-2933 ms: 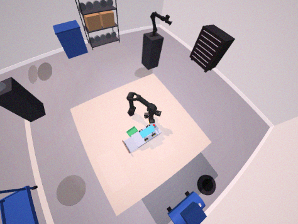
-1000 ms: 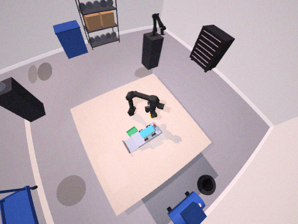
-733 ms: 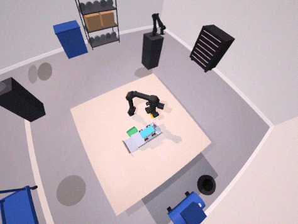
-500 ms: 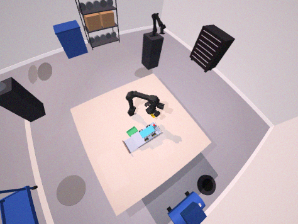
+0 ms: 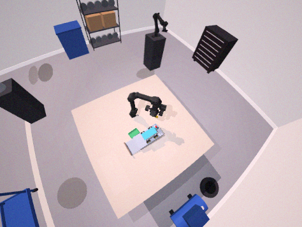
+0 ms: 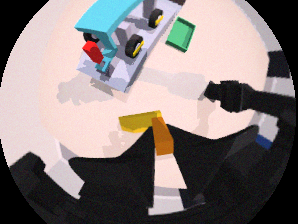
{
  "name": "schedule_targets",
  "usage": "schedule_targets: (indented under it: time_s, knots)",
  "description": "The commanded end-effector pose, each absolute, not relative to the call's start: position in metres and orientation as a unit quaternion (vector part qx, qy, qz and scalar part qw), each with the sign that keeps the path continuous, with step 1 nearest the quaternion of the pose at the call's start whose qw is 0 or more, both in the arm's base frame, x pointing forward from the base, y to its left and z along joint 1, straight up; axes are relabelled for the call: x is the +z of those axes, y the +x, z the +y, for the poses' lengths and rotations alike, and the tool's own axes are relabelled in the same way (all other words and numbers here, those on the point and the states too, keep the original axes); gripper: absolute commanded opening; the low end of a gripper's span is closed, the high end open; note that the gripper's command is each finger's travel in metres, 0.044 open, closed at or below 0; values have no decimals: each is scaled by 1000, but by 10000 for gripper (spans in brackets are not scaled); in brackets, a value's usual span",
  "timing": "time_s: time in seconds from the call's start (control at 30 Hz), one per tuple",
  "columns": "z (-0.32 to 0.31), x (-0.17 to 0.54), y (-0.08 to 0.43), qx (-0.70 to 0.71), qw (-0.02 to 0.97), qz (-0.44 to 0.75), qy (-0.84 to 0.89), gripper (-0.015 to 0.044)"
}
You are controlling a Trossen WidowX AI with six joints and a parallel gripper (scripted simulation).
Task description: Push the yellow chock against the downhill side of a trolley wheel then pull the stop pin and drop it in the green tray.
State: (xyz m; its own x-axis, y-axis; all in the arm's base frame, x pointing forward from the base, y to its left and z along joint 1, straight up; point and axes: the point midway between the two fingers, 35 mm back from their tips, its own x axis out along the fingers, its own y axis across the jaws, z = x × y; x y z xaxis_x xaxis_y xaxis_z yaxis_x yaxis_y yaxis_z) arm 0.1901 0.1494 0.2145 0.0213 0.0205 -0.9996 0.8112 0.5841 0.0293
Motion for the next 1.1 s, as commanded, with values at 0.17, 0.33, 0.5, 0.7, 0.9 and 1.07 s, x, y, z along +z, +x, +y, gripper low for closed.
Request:
schedule_targets:
  time_s: [0.17,0.33,0.5,0.7,0.9,1.07]
  knots:
    - [149,215,191,-211,675,668,231,0]
    - [149,215,191,-153,693,684,171,0]
    - [149,215,191,-94,705,694,111,0]
    - [149,215,191,-22,713,700,37,0]
    - [149,215,191,-4,714,700,19,0]
    - [146,215,191,-4,714,700,19,0]
